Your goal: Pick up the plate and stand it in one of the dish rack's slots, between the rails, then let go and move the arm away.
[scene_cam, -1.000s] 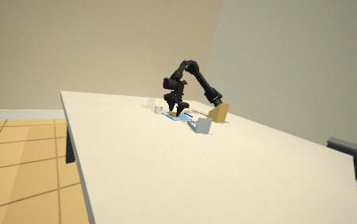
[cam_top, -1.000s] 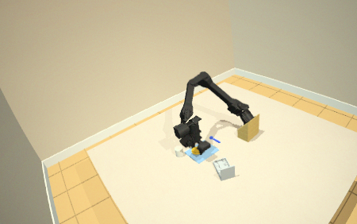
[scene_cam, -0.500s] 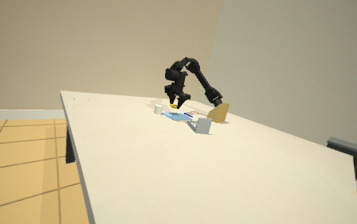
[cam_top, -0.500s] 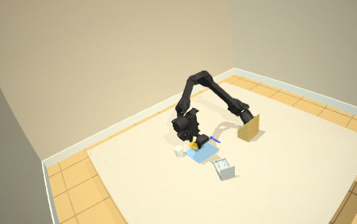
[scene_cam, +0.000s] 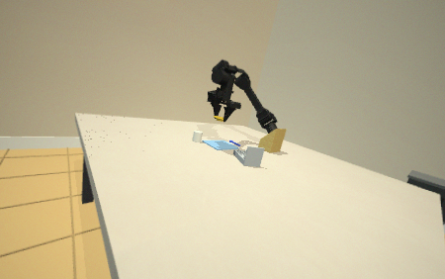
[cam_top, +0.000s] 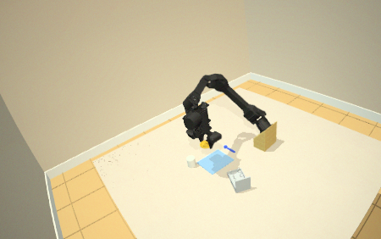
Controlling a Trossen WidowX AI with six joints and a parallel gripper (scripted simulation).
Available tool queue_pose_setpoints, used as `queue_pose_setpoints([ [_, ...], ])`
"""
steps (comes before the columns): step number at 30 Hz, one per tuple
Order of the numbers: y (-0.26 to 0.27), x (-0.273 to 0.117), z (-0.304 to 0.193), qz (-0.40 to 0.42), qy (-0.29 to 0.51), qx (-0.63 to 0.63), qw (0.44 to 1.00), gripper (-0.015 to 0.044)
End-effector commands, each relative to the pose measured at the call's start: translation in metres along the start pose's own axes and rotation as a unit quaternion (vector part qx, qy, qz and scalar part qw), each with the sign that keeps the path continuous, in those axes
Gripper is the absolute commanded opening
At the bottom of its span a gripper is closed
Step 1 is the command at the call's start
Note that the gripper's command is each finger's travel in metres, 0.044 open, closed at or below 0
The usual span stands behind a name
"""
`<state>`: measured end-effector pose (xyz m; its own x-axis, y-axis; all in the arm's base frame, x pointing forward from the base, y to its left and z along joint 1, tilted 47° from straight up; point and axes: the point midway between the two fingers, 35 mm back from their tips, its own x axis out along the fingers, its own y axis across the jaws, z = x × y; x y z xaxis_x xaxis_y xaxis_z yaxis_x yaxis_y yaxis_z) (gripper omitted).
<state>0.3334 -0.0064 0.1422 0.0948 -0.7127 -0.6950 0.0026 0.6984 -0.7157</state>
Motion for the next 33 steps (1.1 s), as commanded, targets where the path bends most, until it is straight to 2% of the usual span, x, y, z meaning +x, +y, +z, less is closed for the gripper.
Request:
queue_pose_setpoints([
  [1, 0.001, -0.018, 0.001, 0.001, -0.004, 0.001, 1.0, 0.0],
  [12, 0.002, -0.05, 0.0, -0.003, -0.007, 0.001, 1.0, 0.0],
  [26, 0.101, -0.05, -0.054, -0.002, 0.008, 0.207, 0.978, 0.0],
  [33, 0.106, -0.05, -0.057, -0.003, 0.01, 0.216, 0.976, 0.0],
])
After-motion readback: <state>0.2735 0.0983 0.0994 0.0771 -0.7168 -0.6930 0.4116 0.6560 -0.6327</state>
